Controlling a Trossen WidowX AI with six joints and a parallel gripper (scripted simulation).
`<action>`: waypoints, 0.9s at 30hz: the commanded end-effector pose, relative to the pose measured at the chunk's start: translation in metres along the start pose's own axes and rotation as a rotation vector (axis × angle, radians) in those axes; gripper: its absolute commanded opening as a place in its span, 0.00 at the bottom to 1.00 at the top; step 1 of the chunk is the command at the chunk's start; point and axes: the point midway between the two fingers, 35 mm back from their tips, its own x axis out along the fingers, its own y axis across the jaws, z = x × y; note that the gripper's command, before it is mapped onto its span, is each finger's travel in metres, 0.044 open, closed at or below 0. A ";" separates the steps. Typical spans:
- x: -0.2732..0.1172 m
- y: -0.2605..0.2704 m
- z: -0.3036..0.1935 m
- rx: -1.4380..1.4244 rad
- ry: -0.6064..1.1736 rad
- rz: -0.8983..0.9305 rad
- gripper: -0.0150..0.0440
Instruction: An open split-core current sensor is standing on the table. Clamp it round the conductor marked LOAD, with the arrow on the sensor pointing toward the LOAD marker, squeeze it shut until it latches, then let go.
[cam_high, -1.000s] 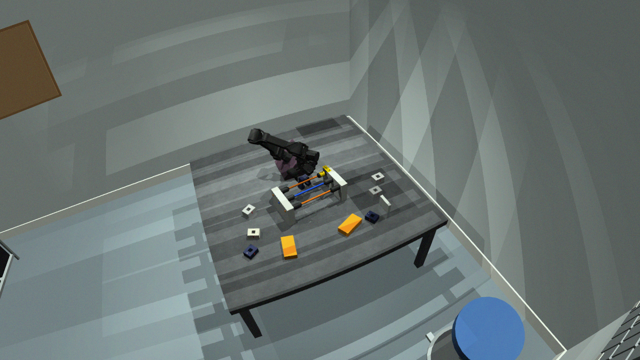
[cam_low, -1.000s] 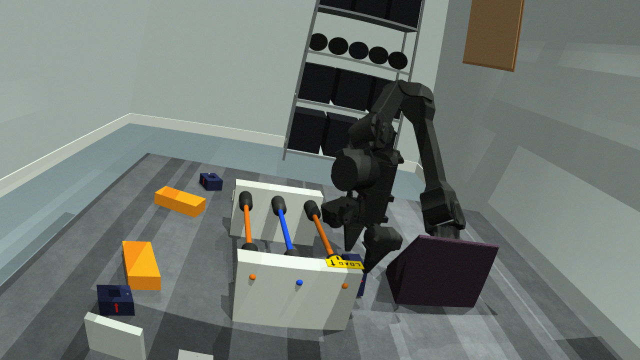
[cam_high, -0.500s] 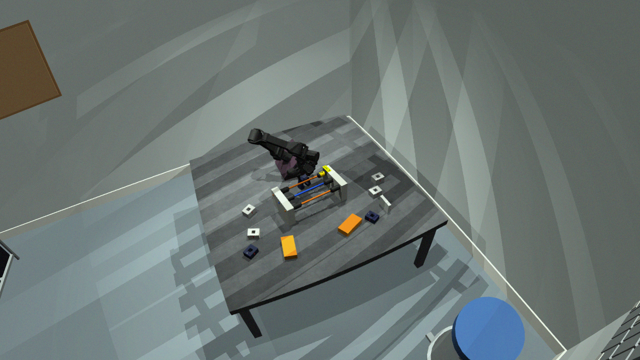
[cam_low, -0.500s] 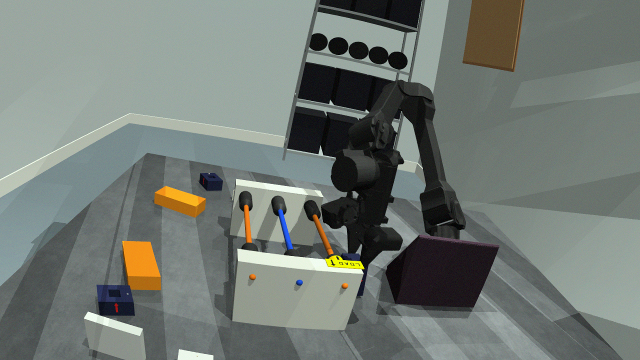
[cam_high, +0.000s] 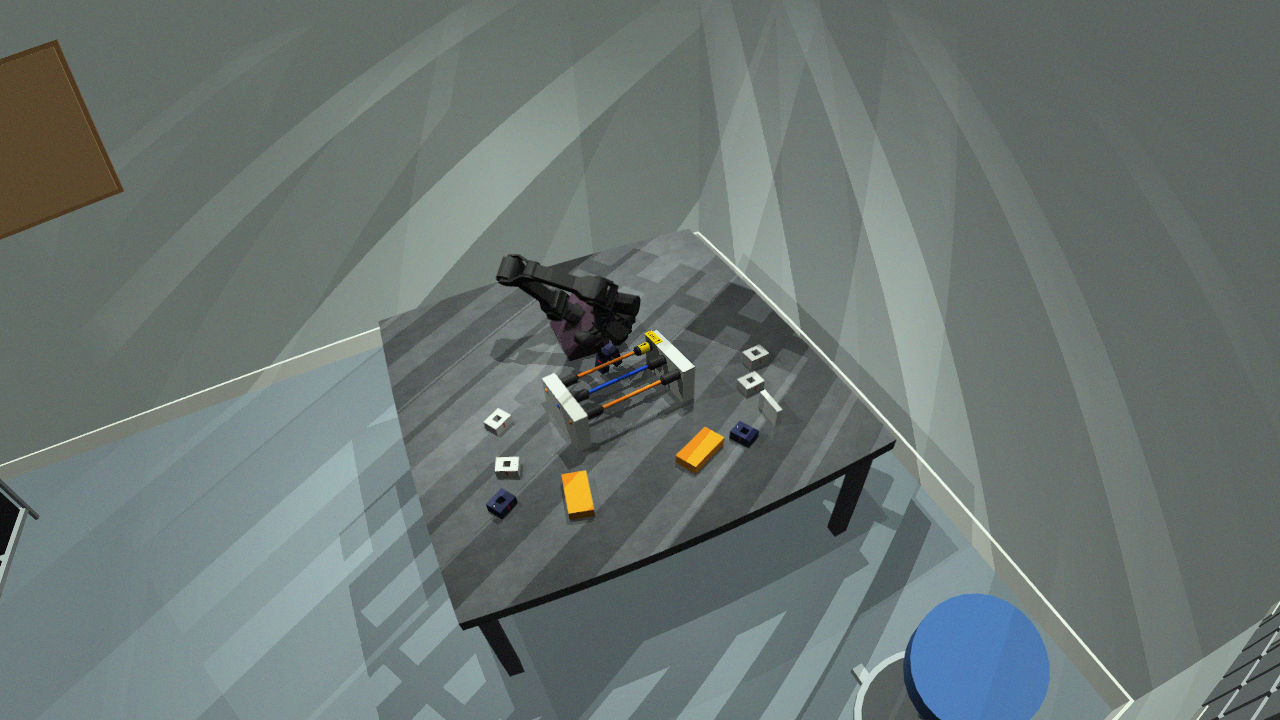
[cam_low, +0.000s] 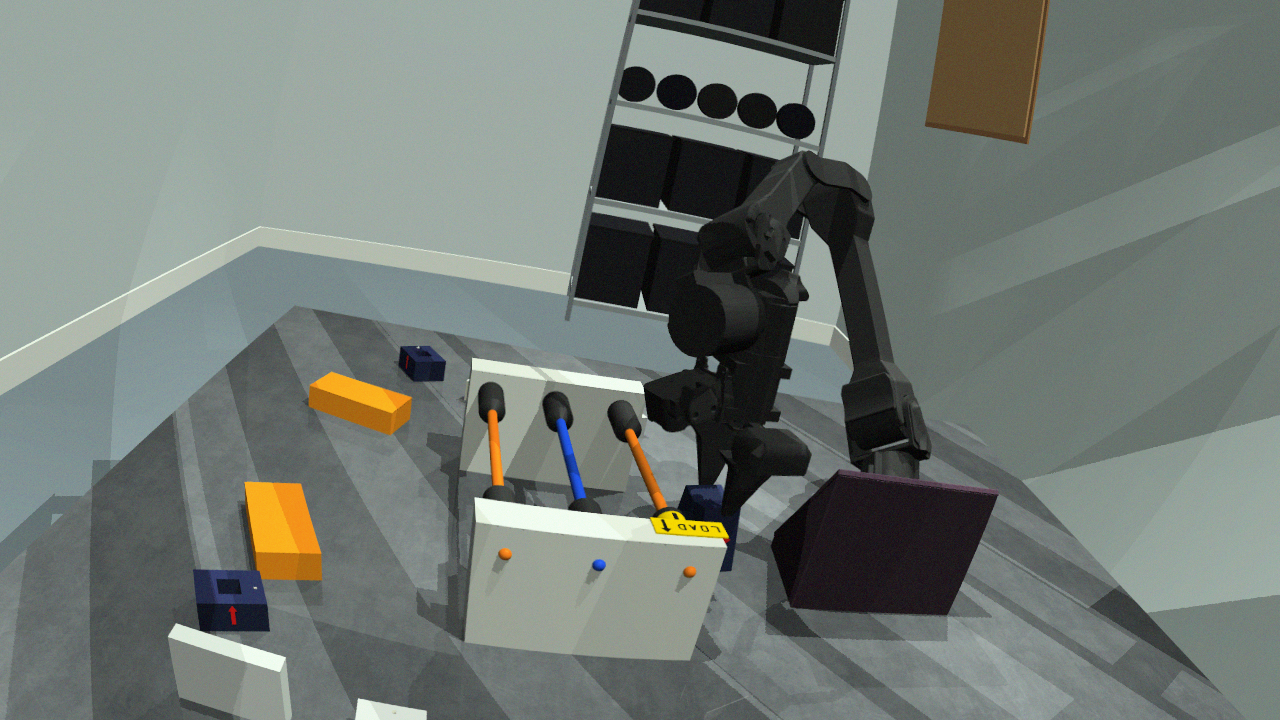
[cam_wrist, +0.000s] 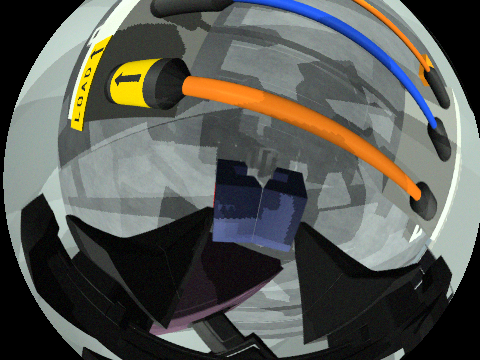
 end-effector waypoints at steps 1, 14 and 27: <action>-0.020 0.002 0.003 0.004 -0.003 0.006 0.25; -0.087 0.001 -0.002 -0.001 0.003 0.000 0.25; -0.100 0.000 0.002 0.200 0.003 -0.002 0.25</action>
